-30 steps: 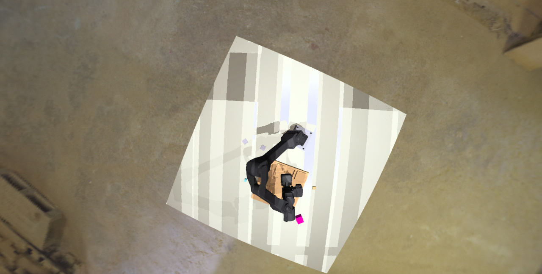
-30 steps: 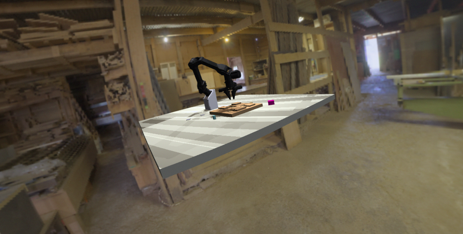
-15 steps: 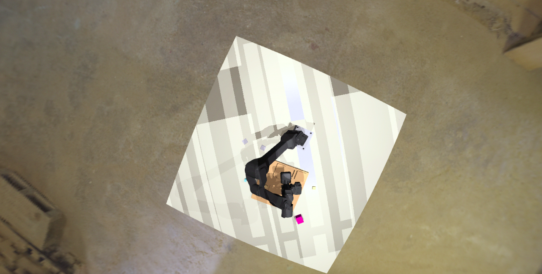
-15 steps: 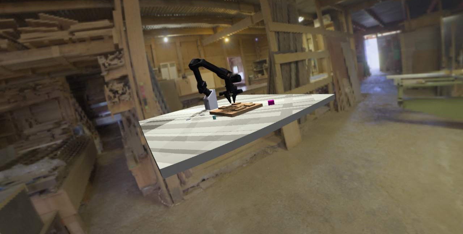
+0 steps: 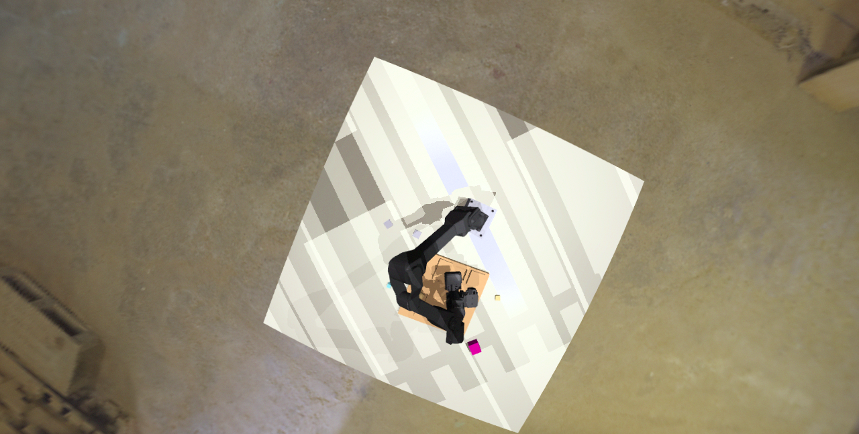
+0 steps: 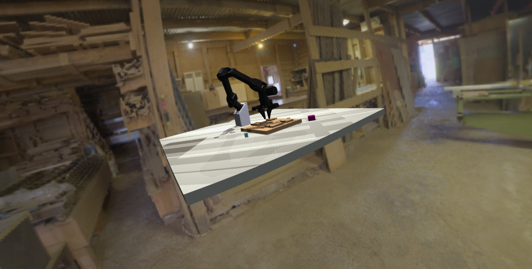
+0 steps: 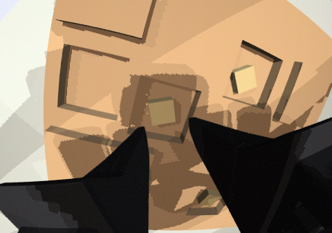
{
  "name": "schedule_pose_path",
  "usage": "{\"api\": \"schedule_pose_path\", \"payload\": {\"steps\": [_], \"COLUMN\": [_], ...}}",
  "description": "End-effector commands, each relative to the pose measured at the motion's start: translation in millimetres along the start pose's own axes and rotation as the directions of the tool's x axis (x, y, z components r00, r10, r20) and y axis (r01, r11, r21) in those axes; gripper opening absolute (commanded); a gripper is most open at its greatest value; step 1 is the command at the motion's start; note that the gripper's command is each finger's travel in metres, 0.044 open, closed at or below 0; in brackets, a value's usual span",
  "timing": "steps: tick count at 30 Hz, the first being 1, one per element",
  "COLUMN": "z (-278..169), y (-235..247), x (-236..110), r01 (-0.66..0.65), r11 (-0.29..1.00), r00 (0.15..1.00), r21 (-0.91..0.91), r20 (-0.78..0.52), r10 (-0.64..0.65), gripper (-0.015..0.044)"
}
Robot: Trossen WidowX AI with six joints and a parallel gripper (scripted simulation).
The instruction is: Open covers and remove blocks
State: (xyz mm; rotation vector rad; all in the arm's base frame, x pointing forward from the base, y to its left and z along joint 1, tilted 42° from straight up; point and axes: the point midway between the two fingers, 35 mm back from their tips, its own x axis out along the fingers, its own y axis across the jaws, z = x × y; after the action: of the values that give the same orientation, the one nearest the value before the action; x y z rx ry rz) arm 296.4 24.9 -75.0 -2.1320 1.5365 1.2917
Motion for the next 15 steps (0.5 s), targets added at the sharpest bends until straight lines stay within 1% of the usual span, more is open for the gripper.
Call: {"api": "schedule_pose_path", "payload": {"steps": [1, 15], "z": [-0.7, -1.1], "y": [-0.5, -0.4], "x": [0.2, 0.2], "r01": [0.001, 0.001], "r11": [1.0, 1.0], "r00": [1.0, 1.0], "r21": [-0.003, 0.016], "r20": [-0.005, -0.005], "r10": [-0.001, -0.001], "gripper": [0.0144, 0.0144]}}
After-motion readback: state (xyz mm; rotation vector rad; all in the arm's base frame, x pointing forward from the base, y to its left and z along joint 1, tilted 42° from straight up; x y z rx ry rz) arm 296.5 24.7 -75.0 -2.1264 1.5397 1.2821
